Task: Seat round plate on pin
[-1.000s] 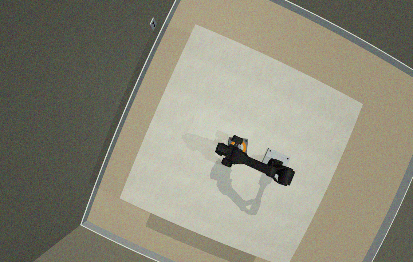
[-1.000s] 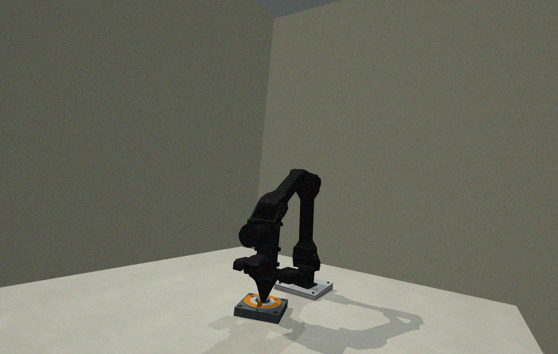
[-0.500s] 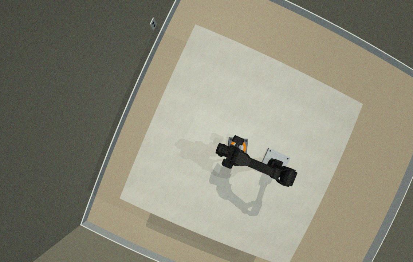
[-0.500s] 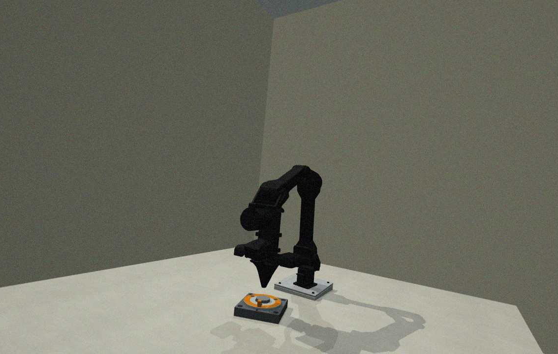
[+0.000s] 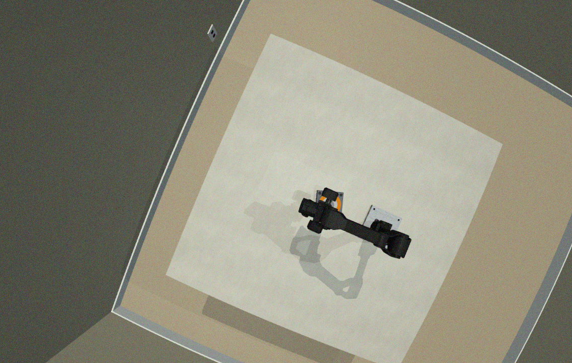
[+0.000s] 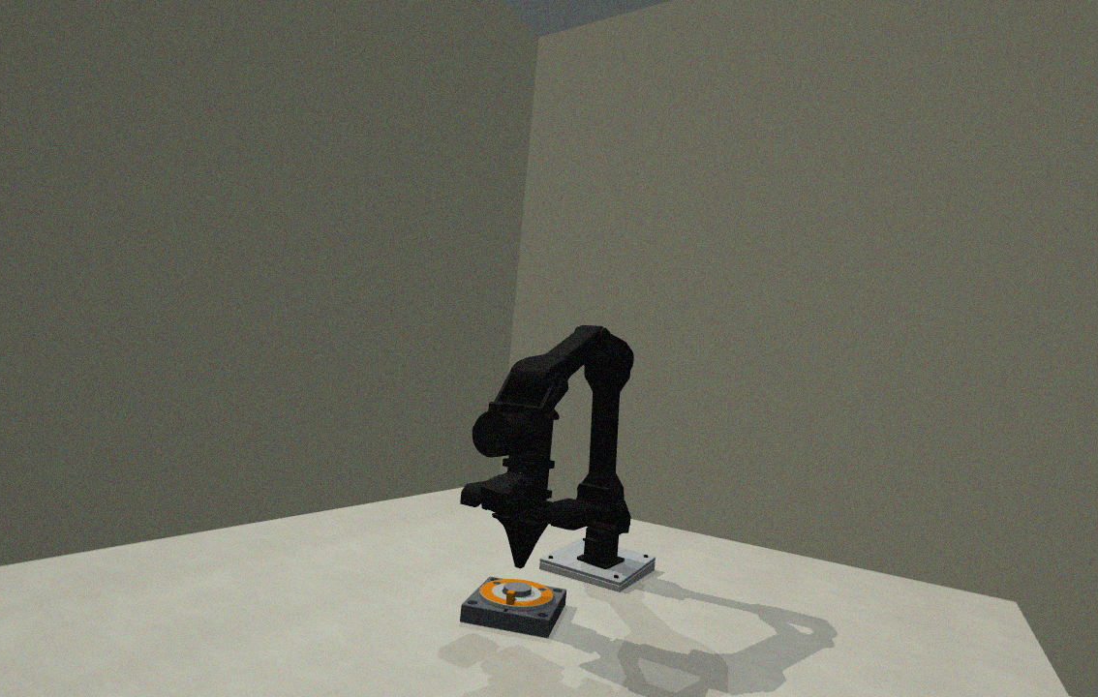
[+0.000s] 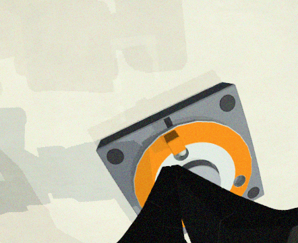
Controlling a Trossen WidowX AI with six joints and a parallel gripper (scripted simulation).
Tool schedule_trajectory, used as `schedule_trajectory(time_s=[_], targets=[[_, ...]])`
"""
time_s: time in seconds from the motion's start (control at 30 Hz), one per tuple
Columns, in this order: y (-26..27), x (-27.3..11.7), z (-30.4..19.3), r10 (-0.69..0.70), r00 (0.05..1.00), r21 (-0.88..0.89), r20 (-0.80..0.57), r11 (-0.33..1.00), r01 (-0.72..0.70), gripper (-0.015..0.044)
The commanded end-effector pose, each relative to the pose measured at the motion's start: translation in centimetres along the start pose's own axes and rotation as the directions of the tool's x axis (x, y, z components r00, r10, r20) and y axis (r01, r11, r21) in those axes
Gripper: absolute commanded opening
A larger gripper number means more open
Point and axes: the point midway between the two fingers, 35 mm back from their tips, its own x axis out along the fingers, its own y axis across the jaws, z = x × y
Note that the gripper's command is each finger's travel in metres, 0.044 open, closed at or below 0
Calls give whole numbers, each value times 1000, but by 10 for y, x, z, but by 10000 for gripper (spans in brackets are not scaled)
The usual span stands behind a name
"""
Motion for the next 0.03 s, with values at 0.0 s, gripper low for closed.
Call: schedule_trajectory(time_s=[0.0], targets=[[0,0,0,0,1000,0,0,1000,0,0]])
